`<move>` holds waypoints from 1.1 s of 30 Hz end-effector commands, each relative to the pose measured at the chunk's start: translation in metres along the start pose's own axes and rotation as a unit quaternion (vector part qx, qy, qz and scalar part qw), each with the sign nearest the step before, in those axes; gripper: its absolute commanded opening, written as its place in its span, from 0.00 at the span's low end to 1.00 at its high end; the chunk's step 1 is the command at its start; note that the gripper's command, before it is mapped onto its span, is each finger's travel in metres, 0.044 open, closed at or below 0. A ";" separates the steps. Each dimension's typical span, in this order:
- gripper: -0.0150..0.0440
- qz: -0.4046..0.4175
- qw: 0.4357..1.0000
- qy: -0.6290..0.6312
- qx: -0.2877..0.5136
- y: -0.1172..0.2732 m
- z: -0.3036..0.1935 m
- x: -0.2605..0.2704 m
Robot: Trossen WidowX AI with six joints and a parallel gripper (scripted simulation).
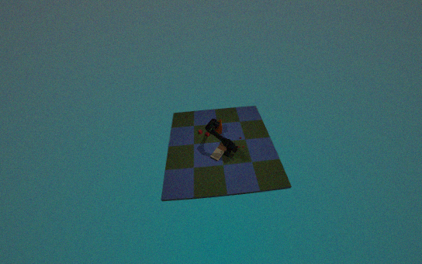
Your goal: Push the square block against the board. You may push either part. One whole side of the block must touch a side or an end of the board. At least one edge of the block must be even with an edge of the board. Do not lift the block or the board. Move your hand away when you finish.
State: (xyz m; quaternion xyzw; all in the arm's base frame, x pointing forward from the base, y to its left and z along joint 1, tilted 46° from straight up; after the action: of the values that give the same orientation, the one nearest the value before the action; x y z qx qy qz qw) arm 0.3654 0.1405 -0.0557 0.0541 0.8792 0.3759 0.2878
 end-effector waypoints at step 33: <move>0.25 0.001 0.999 -0.040 -0.002 0.001 -0.027 0.030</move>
State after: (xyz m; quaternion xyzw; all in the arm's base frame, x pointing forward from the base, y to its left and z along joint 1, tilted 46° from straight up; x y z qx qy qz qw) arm 0.3267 0.1435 -0.0428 0.0736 0.8641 0.3771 0.3250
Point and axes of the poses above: the point midway between the two fingers, 35 mm back from their tips, its own y axis back along the fingers, its own x axis across the jaws, z = x × y, the point moved 8 cm from there along y, back along the fingers, and after that the axes turned 7 degrees about -y, right-handed, at the moved point
